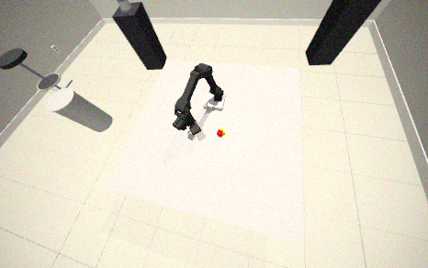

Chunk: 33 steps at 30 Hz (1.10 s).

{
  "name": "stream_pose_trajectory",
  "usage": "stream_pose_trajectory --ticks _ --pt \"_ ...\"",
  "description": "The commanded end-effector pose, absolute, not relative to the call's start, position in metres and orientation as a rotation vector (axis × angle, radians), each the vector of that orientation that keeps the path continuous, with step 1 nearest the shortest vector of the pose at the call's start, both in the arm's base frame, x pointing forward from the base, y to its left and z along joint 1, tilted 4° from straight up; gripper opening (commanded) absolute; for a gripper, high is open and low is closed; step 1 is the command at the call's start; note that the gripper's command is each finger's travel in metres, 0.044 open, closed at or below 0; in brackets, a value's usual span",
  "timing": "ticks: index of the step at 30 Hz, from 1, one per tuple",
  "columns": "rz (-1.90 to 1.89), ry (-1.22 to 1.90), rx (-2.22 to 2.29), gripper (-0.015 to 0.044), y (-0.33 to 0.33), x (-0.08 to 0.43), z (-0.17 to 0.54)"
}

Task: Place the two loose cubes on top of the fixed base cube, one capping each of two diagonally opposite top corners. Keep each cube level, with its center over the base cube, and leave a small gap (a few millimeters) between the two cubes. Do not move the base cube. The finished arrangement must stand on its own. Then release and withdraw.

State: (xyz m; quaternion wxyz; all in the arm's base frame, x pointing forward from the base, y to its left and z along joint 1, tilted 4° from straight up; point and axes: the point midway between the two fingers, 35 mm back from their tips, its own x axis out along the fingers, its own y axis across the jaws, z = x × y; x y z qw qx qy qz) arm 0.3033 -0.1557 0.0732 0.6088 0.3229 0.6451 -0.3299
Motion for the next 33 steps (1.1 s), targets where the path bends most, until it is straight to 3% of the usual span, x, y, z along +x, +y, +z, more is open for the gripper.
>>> stream_pose_trajectory --ticks 1,13,33 --pt "-0.763 1.468 0.745 0.0105 -0.156 0.305 0.091" --pt "-0.757 1.470 0.740 0.0105 -0.153 0.304 0.112" --pt "-0.589 1.521 0.588 0.0105 -0.088 0.314 0.112"
